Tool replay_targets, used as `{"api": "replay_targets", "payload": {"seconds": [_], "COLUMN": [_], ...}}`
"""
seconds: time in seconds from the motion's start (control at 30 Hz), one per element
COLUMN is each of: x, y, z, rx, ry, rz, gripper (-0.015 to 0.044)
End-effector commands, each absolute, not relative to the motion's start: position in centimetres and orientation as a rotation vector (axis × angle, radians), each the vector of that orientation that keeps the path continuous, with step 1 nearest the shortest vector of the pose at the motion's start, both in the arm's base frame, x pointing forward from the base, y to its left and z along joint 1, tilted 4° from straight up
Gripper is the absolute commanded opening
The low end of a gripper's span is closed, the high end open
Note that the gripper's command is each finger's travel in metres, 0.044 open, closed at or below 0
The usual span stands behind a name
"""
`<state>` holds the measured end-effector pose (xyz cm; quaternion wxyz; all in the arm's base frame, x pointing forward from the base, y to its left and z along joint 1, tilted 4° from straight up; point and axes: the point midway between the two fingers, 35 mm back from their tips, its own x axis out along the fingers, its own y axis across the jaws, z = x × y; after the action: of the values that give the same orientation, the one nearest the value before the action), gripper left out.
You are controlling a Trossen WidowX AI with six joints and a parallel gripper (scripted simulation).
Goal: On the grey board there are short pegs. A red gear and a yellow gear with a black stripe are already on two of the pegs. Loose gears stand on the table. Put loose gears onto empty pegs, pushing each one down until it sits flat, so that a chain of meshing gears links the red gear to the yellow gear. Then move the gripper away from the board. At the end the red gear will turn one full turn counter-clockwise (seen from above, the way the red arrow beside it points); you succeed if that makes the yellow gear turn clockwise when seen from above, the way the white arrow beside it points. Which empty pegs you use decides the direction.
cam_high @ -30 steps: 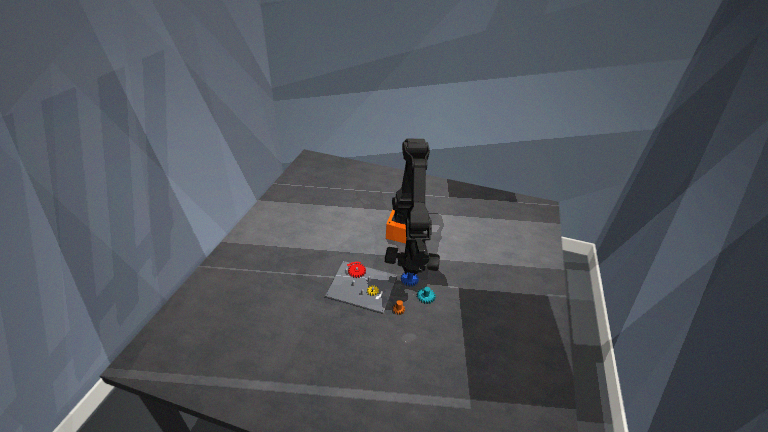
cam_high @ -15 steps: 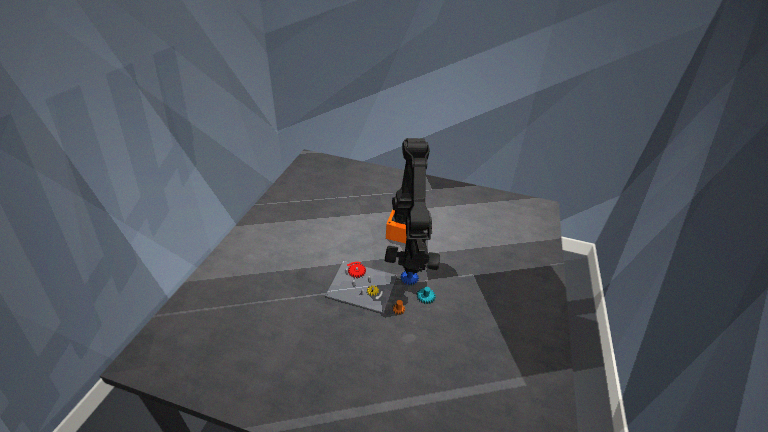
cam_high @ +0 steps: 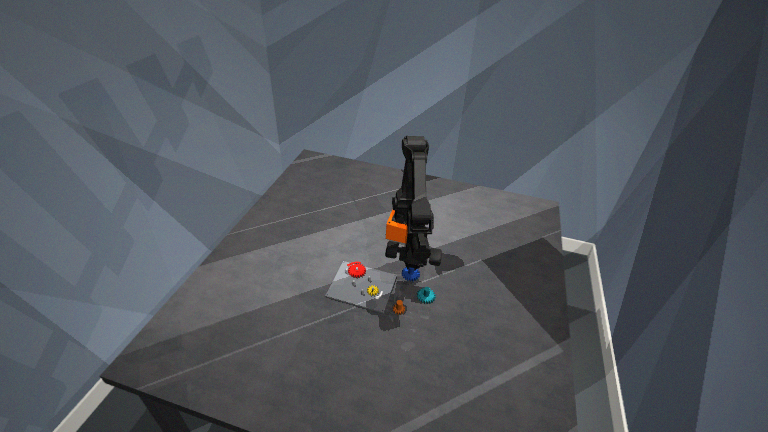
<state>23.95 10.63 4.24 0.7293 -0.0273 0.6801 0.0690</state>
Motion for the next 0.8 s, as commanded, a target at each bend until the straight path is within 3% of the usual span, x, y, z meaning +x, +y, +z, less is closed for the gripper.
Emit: {"api": "replay_targets", "payload": {"seconds": [0.0, 0.77], "x": [24.2, 24.0], "y": [10.7, 10.3], "z": [5.6, 11.5], "rx": [-0.058, -0.058], "ry": [1.491, 1.491], "rz": [0.158, 0.158], "gripper": [0.0, 0.0]}}
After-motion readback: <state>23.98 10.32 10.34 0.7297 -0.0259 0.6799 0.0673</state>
